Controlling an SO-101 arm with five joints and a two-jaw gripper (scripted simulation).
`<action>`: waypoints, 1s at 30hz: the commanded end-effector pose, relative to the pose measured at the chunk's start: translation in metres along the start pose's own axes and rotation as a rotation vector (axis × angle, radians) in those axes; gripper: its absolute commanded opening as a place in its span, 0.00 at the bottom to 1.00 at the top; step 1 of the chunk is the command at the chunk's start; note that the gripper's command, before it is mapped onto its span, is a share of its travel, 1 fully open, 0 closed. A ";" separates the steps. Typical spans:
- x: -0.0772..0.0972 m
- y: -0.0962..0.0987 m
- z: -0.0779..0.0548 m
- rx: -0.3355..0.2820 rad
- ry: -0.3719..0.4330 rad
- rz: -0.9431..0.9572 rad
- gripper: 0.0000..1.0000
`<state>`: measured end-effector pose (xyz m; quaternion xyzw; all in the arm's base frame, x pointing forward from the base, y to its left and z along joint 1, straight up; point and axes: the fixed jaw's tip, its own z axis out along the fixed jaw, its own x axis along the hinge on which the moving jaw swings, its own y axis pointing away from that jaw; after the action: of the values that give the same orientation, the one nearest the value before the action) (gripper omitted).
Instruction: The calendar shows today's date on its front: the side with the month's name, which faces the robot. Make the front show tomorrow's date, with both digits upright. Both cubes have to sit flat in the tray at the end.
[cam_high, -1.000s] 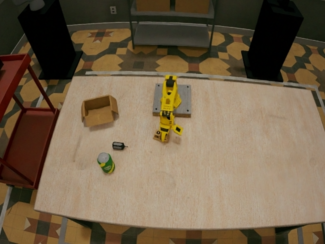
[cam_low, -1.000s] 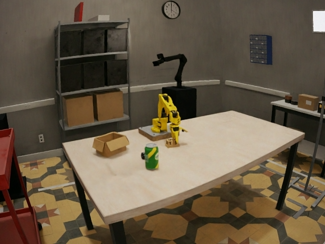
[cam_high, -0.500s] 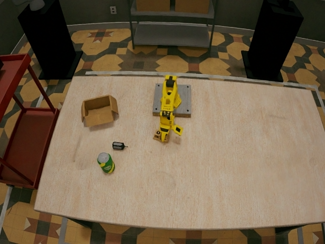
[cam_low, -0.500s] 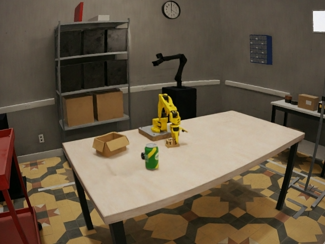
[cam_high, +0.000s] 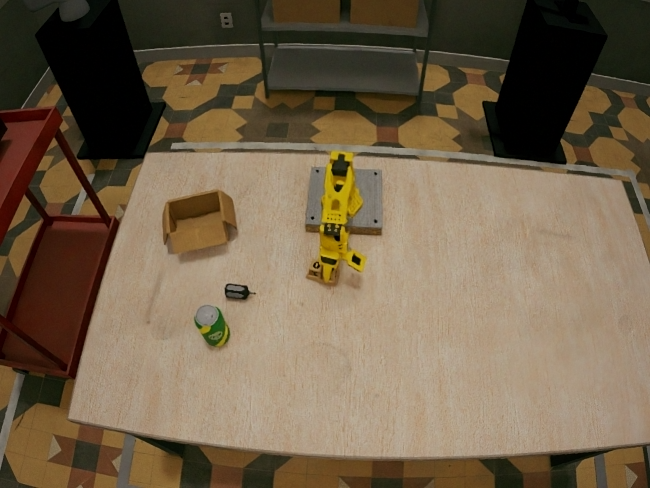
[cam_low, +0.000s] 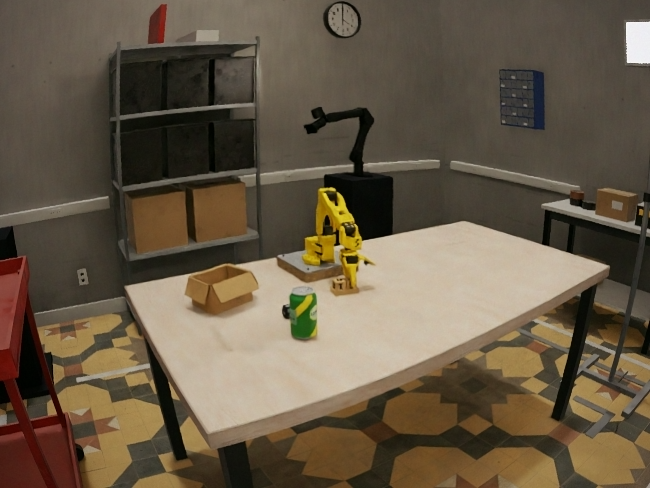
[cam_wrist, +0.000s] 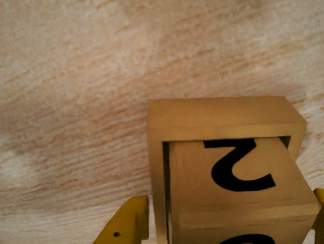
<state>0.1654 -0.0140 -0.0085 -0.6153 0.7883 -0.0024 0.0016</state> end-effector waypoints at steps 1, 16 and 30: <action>-0.001 -0.003 0.000 0.002 -0.002 0.003 0.28; -0.001 -0.007 0.000 0.002 -0.002 0.003 0.22; -0.001 -0.007 0.000 0.002 -0.002 0.003 0.21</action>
<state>0.1734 -0.0147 -0.0085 -0.6153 0.7882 -0.0067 0.0062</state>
